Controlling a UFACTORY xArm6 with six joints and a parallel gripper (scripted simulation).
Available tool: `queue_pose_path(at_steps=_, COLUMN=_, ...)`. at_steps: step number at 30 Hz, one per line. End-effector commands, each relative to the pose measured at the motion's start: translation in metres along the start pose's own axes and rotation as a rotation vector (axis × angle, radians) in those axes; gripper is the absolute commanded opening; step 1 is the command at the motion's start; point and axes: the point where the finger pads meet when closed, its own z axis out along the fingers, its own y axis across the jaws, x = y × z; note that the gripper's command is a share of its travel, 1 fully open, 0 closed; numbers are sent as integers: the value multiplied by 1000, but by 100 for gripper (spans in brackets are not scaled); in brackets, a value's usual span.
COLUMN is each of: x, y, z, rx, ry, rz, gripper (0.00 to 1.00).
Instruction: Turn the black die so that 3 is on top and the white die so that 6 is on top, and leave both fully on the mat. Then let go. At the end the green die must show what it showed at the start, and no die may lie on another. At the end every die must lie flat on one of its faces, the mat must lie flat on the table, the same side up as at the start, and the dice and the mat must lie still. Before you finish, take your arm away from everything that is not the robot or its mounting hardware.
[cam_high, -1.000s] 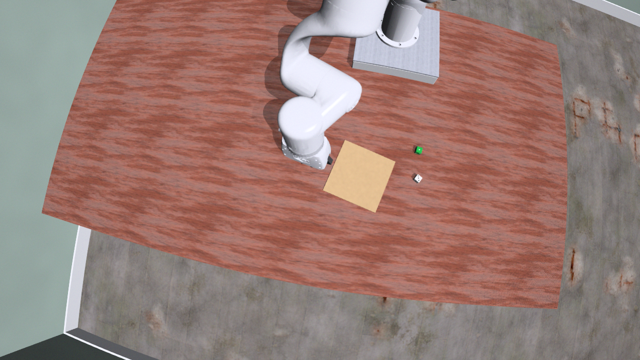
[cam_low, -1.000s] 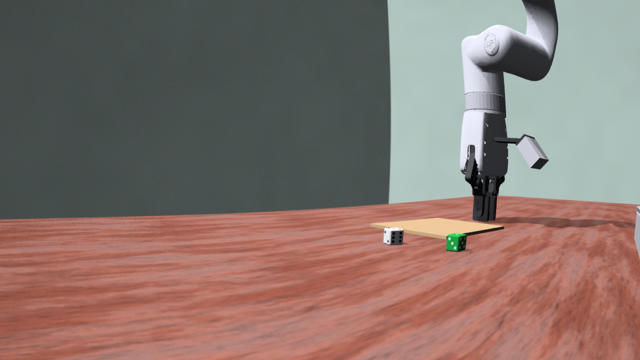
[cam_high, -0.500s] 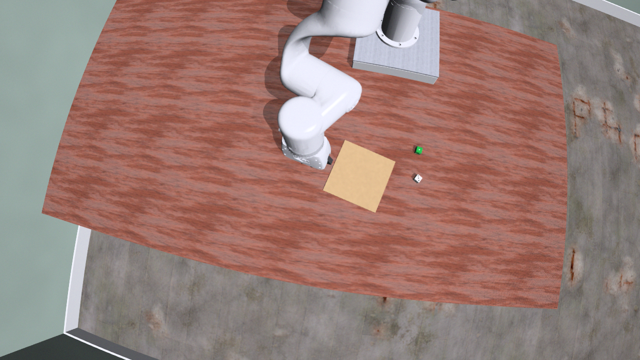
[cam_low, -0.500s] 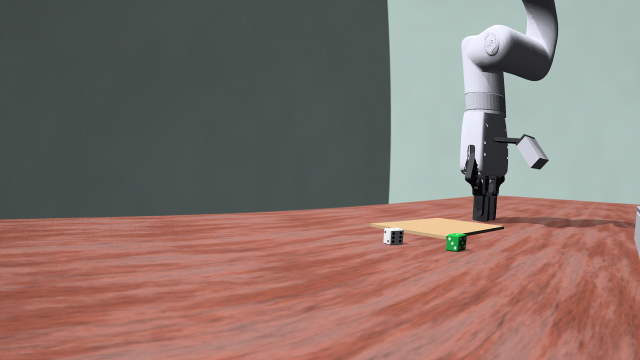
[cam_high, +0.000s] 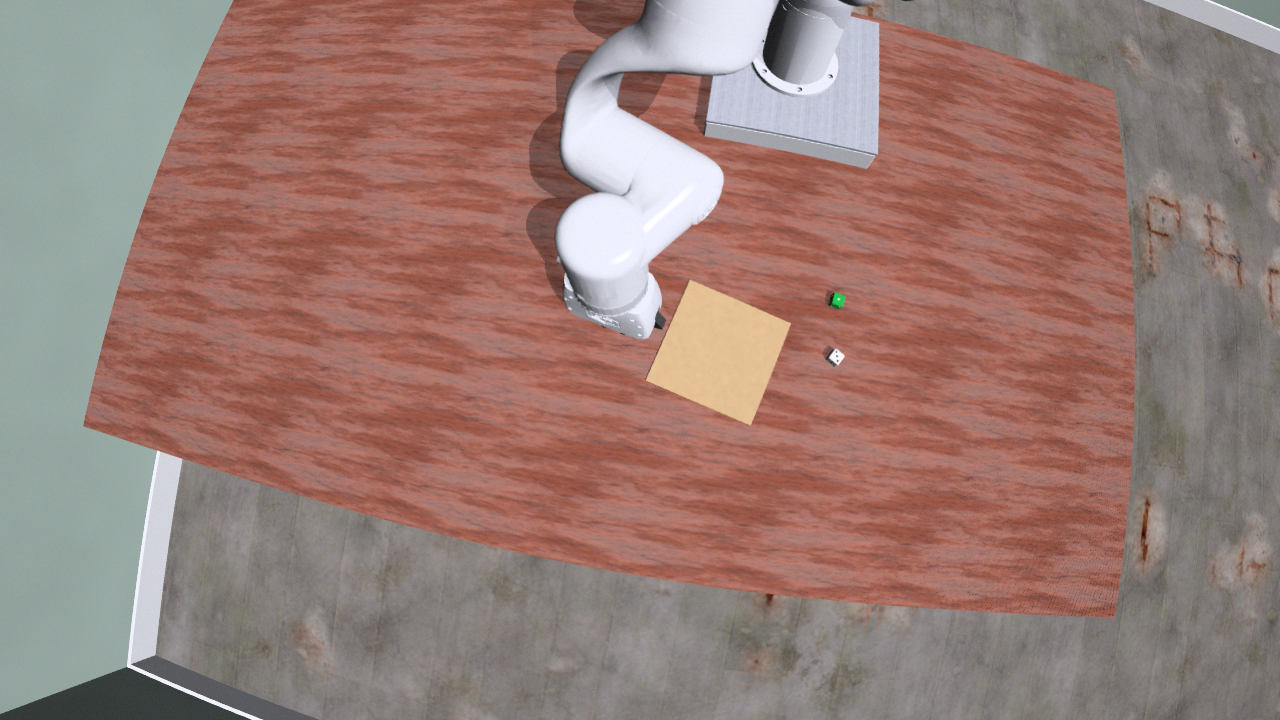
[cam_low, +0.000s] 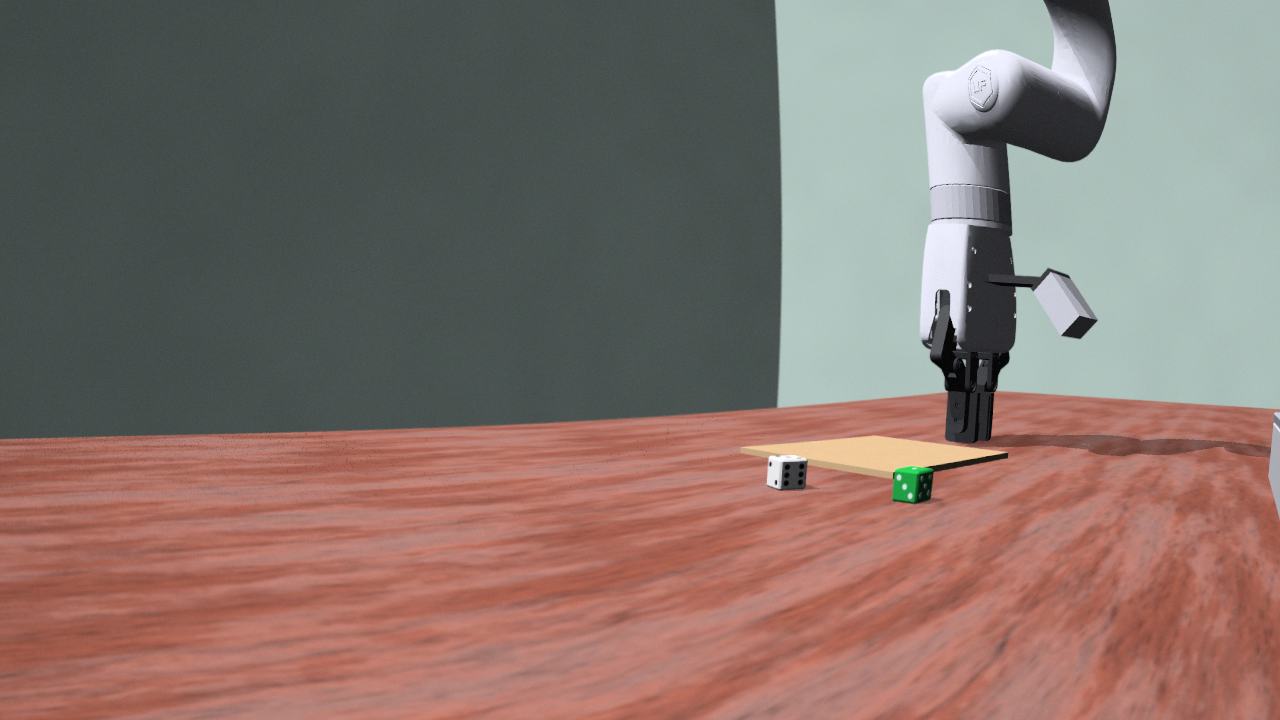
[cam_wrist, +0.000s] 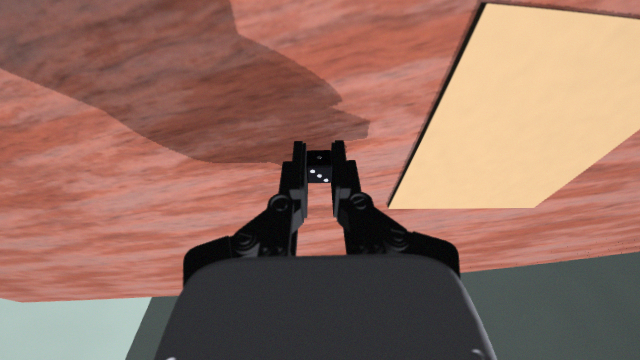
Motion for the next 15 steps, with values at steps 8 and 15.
queue_pose_path(at_steps=8, x=-1, y=0, z=-28, rx=1, ry=-4, rz=0, gripper=11)
queue_pose_path(at_steps=15, x=-1, y=0, z=-67, rx=1, ry=-4, rz=0, gripper=11)
